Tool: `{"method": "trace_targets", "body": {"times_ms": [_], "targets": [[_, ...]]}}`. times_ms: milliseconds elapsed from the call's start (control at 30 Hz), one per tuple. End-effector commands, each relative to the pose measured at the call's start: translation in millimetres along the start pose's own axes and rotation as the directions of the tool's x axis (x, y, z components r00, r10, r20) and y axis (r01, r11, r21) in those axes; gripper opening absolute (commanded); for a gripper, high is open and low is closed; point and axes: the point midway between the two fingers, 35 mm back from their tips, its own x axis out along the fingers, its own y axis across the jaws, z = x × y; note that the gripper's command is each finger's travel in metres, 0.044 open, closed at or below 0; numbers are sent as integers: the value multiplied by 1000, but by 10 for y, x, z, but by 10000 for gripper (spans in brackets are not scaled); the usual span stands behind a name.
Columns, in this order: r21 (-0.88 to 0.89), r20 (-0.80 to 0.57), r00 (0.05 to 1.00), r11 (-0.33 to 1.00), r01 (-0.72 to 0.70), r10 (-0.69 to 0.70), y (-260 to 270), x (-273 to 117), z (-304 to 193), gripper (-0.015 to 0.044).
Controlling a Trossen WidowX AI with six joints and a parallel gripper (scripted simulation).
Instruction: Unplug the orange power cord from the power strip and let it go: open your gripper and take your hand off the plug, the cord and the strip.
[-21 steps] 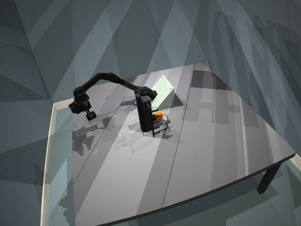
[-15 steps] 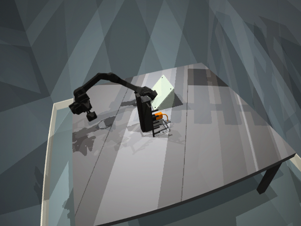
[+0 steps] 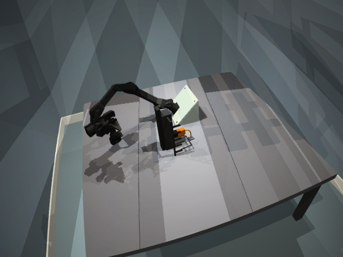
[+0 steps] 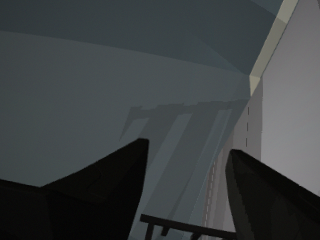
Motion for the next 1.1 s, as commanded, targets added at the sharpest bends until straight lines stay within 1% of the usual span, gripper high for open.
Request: {"method": "trace_targets", "body": {"times_ms": [0,567,1067], "targets": [[-36,-57,998,999,12,-14,16,234,-86,160],[-239,-243,966,971,28,-88,208,1189,-553,160],[-421,-350,923,907,-3,-159,538,1953,-1188,160]]}}
